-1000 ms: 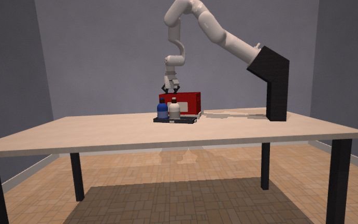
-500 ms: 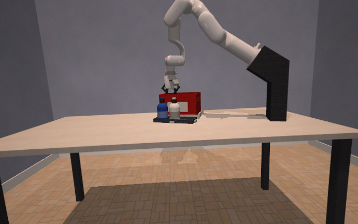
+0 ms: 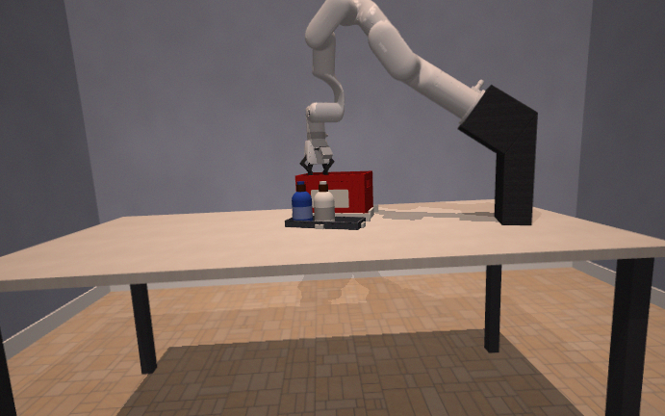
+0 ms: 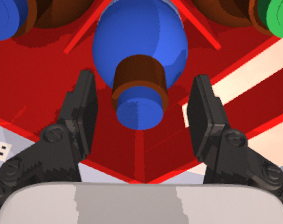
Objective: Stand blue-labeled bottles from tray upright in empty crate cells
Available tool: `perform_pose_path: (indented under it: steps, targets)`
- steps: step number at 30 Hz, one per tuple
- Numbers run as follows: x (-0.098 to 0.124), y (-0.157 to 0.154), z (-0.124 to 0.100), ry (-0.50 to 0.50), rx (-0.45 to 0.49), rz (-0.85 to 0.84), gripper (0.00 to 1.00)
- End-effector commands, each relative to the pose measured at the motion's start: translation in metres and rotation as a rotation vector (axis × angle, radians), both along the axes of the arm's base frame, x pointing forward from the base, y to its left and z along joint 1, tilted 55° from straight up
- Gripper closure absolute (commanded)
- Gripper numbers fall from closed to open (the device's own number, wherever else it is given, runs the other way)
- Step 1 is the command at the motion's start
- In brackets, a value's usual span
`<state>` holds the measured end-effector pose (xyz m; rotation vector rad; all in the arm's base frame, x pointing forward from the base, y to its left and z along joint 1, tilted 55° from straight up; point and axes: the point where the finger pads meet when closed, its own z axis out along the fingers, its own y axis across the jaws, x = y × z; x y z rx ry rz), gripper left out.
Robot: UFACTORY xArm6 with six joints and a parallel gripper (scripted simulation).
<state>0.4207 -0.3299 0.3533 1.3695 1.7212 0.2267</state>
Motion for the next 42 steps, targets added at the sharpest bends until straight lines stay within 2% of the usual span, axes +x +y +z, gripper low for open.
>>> perform_pose_path:
  steps: [1, 42]
  targets:
    - [-0.001, 0.001, 0.003, -0.002, -0.002, 0.0, 0.35]
    - [-0.056, 0.028, 0.046, -0.002, -0.002, 0.0, 0.35]
